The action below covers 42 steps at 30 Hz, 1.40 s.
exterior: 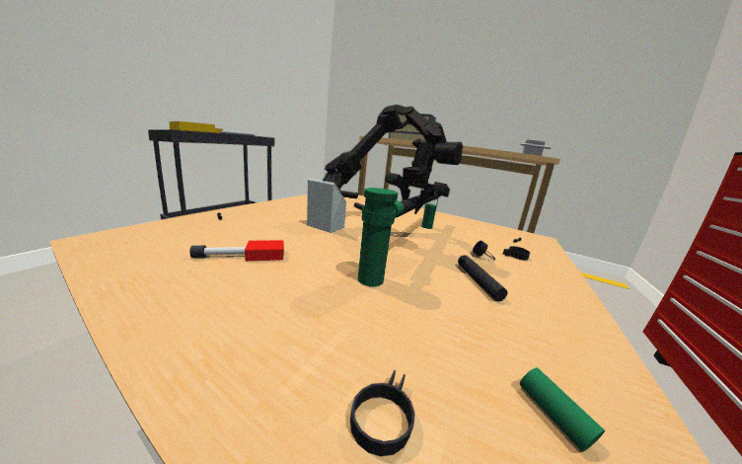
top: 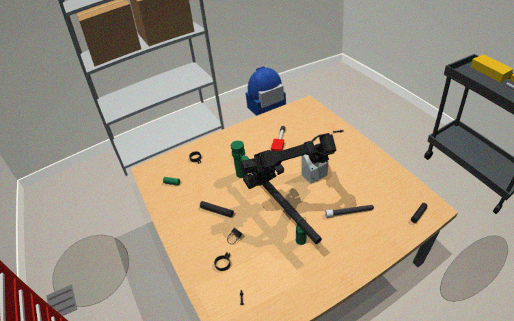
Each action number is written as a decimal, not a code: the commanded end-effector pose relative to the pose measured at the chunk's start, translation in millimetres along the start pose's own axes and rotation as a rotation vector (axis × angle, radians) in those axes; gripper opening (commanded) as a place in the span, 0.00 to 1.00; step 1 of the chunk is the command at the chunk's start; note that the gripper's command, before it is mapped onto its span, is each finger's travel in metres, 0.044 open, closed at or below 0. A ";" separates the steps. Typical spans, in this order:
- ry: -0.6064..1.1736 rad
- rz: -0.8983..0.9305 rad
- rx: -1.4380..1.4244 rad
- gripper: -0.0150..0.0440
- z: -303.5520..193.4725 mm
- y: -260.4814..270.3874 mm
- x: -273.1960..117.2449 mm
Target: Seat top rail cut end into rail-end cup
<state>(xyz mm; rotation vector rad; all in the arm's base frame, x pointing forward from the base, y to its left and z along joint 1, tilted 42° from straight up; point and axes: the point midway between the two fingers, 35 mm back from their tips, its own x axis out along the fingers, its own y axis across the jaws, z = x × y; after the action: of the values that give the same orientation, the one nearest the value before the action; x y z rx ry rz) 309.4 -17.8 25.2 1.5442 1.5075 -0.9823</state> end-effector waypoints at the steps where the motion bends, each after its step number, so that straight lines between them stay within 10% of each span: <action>1: -0.015 0.008 0.002 0.25 6.5 0.5 -2.2; 42: -0.001 0.000 0.000 0.25 0.6 0.0 -0.1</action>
<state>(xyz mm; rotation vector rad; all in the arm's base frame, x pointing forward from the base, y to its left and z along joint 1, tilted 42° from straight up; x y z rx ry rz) 309.3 -17.5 24.9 1.5443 1.5093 -0.9820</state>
